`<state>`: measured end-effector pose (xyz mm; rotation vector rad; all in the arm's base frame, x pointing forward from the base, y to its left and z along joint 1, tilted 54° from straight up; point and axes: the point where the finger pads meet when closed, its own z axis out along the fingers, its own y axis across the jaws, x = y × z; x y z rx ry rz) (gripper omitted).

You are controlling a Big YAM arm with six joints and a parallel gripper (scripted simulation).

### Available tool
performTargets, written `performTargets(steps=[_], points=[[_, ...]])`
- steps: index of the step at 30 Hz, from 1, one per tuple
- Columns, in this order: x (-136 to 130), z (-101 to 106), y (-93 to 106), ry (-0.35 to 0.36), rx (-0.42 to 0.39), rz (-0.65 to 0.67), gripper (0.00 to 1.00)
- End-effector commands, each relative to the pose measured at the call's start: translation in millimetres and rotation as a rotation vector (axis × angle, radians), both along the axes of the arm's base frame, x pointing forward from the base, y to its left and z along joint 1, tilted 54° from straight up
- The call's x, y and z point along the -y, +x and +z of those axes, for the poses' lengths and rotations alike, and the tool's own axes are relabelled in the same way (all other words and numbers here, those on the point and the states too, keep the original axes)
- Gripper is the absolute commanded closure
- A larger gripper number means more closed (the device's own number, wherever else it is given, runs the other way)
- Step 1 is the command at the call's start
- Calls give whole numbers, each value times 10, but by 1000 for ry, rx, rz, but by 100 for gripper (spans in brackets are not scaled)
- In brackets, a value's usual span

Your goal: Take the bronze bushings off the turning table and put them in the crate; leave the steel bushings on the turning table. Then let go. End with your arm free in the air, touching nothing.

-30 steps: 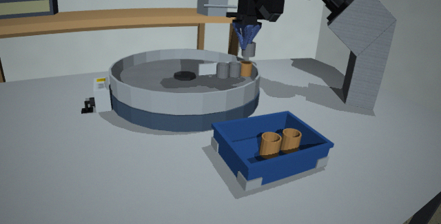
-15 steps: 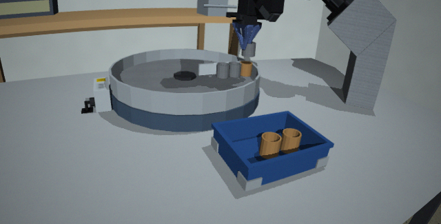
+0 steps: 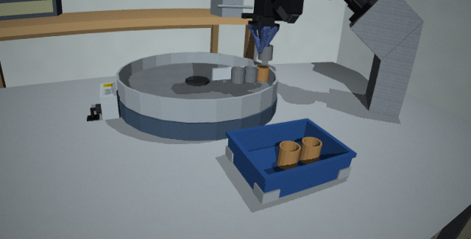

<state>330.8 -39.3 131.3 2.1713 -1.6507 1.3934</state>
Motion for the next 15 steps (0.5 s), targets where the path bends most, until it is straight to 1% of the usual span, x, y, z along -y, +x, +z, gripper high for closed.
performTargets(steps=[1, 4, 6, 9, 12, 15], points=[[-11, 26, 13, 6, 4, -7, 100], [-11, 28, 15, 6, 4, -7, 100], [-8, 78, 67, 8, 9, -11, 100], [14, 135, 126, -2, -4, -4, 100], [14, 269, 256, -2, -3, -3, 100], [17, 467, 445, -1, -2, -3, 100]])
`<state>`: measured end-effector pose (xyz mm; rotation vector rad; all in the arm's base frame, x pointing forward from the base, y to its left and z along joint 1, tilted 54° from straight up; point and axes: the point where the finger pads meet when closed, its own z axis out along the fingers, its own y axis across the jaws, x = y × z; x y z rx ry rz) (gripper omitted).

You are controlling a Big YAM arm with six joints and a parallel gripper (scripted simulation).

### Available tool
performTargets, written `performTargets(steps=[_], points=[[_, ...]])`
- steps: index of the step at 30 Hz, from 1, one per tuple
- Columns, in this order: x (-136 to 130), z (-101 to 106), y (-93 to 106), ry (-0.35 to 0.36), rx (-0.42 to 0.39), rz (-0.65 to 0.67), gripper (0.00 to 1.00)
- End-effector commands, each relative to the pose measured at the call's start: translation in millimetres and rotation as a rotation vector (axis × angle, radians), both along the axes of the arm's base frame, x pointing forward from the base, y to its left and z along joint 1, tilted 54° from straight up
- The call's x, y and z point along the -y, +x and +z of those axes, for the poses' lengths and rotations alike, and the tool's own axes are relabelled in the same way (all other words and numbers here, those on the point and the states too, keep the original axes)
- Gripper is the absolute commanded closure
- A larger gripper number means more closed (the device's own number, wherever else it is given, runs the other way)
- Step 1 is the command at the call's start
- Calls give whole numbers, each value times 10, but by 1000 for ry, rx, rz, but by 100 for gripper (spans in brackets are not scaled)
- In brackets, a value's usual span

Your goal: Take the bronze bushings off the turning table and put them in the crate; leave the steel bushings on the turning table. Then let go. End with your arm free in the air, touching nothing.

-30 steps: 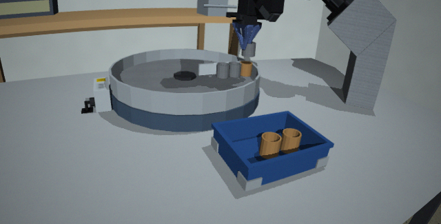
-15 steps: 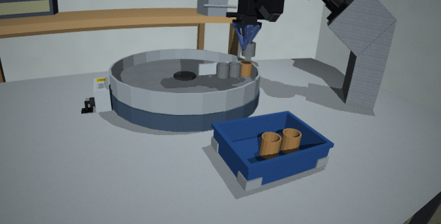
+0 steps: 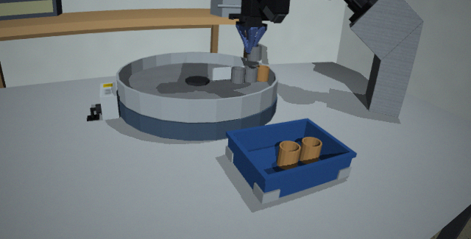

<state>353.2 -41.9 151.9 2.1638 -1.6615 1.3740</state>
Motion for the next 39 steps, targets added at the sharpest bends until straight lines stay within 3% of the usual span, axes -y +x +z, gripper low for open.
performTargets(steps=[1, 3, 5, 13, 19, 20, 39], points=[[-9, 336, 293, -6, 10, 9, 100], [-7, 481, 430, -5, 11, 9, 100], [-7, 481, 430, -5, 11, 9, 100], [-1, 1023, 943, -5, 15, 9, 100], [-20, 1235, 1047, -4, 33, 14, 100], [-6, 1088, 980, -8, 4, 13, 100], [-25, 1176, 1044, -5, 23, 15, 100]])
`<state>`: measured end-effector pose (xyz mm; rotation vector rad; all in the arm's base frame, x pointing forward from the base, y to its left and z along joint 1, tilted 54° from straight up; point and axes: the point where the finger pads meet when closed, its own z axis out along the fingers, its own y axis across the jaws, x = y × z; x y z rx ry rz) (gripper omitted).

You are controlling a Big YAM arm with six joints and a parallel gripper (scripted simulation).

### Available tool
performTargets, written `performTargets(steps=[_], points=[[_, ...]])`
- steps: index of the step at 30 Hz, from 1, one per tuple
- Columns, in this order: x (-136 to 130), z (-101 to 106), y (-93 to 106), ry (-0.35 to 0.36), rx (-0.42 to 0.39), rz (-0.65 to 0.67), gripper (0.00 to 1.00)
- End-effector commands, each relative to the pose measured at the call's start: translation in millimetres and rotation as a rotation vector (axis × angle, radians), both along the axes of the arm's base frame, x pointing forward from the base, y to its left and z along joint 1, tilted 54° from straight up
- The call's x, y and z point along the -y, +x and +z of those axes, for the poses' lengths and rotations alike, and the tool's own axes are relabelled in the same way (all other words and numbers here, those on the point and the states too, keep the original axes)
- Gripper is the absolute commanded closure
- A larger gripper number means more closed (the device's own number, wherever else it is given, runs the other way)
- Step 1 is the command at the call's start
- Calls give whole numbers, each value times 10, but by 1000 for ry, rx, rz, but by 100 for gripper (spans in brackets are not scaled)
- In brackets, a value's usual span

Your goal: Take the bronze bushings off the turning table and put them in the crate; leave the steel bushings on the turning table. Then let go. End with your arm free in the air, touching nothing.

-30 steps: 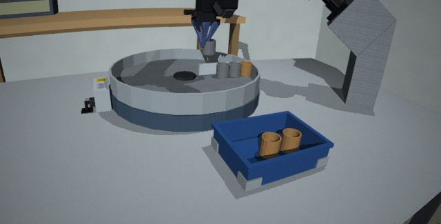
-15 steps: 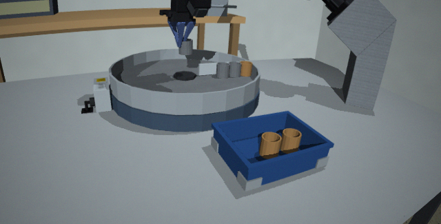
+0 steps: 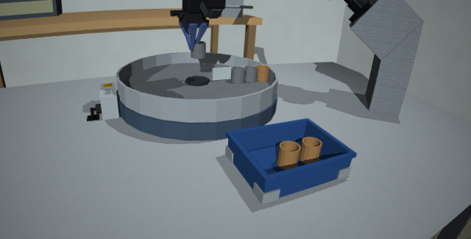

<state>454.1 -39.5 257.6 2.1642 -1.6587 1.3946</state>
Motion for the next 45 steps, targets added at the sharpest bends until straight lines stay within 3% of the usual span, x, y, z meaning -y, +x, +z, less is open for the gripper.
performTargets(steps=[1, 19, 26, 29, 32, 45], points=[[-1, 120, 36, -3, 9, 10, 100], [-1, 120, 36, -3, 9, 10, 100], [175, -170, 184, -4, -7, 3, 100], [109, -151, 223, -4, -1, 19, 100], [42, 96, 229, 1, 51, 32, 100], [108, 84, 213, 0, 46, 19, 100]])
